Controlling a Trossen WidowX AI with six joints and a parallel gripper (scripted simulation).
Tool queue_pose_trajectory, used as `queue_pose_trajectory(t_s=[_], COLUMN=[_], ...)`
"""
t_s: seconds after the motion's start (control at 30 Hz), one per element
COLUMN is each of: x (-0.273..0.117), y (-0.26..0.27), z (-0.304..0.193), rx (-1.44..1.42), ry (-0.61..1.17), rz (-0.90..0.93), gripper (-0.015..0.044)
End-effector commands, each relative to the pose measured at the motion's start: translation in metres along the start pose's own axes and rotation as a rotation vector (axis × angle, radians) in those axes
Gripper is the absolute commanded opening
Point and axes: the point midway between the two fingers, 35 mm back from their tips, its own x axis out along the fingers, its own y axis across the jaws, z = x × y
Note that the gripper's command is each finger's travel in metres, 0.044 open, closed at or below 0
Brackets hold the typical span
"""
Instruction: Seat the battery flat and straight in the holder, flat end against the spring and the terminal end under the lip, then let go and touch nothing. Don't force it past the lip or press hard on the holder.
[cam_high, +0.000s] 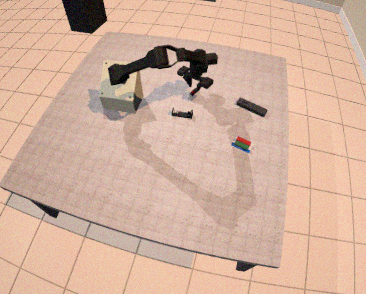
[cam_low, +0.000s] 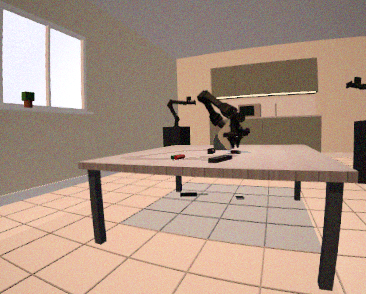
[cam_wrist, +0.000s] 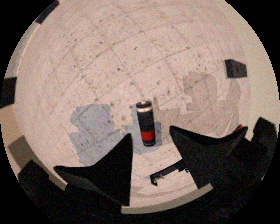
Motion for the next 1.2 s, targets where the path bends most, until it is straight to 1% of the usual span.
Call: queue_pose_trajectory(t_s=[0.0,0.53,0.73,1.03,1.1,1.17], x=[0.009,0.032,0.032,0.031,0.018,-0.003], y=[0.001,0.002,0.002,0.002,0.001,0.002], z=[0.000,-0.002,-0.002,-0.001,-0.001,0.000], rx=[-0.009,-0.009,-0.009,-0.009,-0.009,-0.009], ry=[0.007,0.009,0.009,0.009,0.007,0.006], rz=[-0.003,-0.003,-0.003,-0.003,-0.003,-0.002], gripper=[0.0230,0.0230,0.0073,0.0069,0.0069,0.0069])
